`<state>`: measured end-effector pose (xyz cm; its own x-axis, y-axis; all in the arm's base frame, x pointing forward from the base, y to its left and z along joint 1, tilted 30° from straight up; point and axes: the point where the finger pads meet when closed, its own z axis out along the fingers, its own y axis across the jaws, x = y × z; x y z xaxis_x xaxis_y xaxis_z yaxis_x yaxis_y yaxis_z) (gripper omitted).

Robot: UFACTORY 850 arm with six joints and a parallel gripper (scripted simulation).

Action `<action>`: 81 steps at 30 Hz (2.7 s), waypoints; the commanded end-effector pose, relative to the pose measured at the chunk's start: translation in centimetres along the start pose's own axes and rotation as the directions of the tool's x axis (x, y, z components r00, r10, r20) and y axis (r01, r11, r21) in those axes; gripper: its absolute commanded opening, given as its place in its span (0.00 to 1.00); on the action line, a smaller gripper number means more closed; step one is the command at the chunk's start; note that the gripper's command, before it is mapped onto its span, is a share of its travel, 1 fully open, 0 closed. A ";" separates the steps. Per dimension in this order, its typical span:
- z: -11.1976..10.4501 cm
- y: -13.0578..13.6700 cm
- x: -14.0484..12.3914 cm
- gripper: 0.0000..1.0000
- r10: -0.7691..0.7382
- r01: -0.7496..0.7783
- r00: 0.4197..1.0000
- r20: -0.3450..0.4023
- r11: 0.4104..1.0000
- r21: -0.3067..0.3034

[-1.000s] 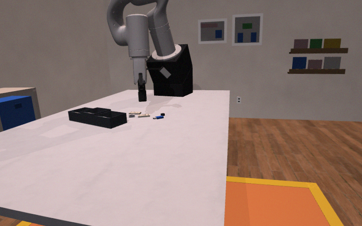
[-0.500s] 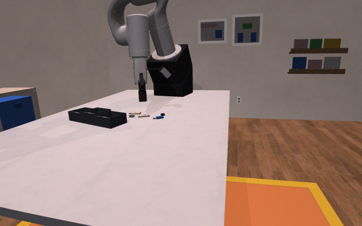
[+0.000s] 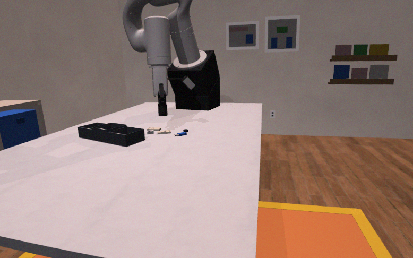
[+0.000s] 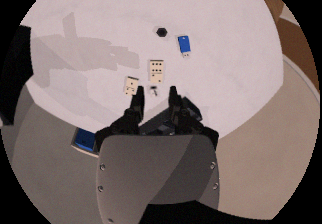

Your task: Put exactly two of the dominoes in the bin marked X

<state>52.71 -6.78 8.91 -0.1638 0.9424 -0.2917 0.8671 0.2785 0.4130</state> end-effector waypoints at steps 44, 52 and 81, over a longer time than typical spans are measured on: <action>6.7 0.0 0.0 0.41 0.000 0.000 1.000 0.001 1.000 0.000; 6.7 0.0 0.0 0.00 0.000 0.000 1.000 0.001 1.000 0.000; 5.7 0.0 0.0 0.00 0.000 0.000 1.000 0.001 1.000 0.000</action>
<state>55.77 -7.99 3.25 -0.1641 0.9422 -0.2921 0.8674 0.2789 0.4122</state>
